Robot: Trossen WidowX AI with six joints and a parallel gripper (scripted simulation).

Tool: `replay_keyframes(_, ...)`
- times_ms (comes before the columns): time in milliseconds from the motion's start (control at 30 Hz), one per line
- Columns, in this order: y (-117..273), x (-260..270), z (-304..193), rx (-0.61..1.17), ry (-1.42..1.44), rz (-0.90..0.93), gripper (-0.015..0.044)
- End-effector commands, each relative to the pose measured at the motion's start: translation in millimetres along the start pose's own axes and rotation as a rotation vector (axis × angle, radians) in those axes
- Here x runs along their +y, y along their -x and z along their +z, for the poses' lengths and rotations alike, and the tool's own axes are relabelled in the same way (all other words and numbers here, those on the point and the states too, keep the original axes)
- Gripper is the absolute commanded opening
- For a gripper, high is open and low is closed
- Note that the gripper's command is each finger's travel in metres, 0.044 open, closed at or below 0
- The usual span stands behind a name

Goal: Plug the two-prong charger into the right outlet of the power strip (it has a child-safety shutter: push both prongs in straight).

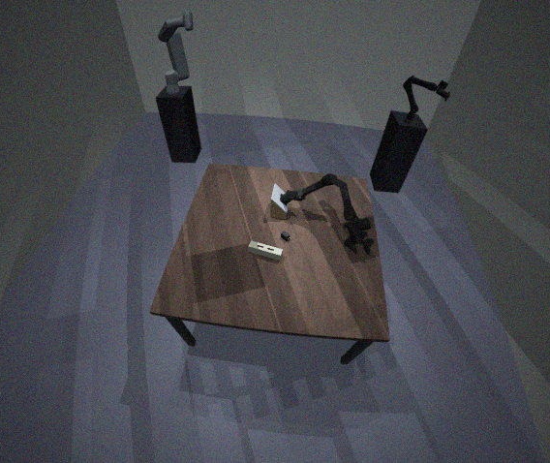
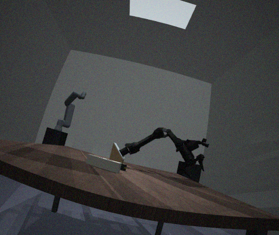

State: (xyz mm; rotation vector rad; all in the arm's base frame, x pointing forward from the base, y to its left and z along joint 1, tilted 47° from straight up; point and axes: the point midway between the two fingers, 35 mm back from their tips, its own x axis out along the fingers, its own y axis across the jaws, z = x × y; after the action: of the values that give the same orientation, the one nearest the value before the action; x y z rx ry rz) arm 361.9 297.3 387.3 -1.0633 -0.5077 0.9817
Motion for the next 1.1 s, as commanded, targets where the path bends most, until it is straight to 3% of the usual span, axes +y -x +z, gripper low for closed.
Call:
replay_keyframes(0,3.1,18.5,-28.2,0.056,-0.038,0.058,0.0440)
replay_keyframes(567,49.7,95.3,-142.4,0.307,-0.274,0.276,0.0440)
replay_keyframes(1067,115.4,165.7,-206.6,0.483,-0.545,0.432,0.0440)
